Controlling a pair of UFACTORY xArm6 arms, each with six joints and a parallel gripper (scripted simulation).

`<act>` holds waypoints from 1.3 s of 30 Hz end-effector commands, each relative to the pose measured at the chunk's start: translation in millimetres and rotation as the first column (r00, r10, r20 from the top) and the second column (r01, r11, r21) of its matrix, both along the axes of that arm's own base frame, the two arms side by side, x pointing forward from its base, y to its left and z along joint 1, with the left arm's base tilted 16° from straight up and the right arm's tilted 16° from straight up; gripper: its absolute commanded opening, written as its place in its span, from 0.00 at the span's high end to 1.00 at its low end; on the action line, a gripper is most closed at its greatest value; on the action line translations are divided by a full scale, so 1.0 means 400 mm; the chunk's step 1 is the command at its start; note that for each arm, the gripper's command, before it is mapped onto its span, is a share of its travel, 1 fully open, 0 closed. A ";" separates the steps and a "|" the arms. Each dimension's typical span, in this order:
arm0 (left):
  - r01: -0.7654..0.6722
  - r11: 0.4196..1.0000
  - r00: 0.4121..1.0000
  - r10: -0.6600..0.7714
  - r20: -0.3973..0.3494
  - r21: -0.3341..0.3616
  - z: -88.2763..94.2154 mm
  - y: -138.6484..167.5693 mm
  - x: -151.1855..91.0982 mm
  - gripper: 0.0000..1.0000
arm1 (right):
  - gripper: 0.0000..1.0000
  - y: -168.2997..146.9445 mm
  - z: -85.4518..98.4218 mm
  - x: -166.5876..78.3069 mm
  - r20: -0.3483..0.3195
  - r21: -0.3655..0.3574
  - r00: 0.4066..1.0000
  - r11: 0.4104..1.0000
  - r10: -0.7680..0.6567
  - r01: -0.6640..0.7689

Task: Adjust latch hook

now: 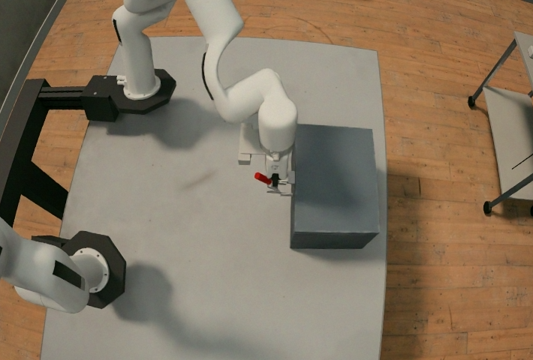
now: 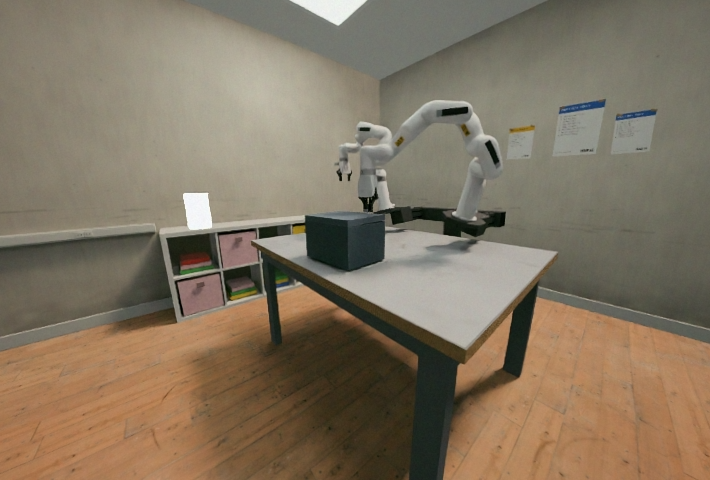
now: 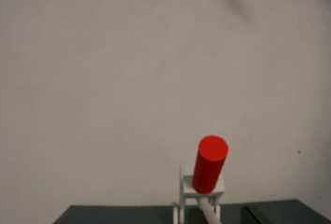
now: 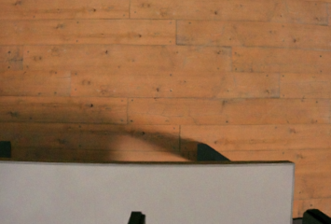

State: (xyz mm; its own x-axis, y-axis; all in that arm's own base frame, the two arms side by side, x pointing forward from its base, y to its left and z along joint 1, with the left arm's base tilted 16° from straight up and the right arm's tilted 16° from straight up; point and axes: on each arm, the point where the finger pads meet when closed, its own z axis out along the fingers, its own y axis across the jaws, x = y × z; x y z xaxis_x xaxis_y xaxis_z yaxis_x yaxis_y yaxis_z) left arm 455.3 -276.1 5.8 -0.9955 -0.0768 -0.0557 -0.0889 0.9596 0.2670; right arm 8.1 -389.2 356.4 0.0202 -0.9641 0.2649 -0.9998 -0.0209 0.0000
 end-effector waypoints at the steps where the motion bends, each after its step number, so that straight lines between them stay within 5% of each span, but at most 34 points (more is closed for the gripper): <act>1: -0.004 1.000 1.000 0.004 0.007 -0.003 0.005 -0.002 0.003 0.76 | 0.00 -0.001 0.005 0.000 0.000 -0.004 1.000 1.000 0.000 0.000; 39: -0.195 0.981 0.979 0.195 0.060 -0.016 0.005 -0.002 0.004 0.76 | 0.00 -0.001 0.005 0.000 0.000 -0.004 1.000 1.000 0.000 0.000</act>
State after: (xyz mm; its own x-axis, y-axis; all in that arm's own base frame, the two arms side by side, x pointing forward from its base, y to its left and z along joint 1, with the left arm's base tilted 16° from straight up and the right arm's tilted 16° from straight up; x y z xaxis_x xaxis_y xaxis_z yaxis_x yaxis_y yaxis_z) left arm 455.4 -276.2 5.8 -0.9654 -0.2404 -0.1014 -0.2587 0.9324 0.2523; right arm 8.1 -389.2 356.4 0.0202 -0.9641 0.2649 -0.9998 -0.0209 0.0000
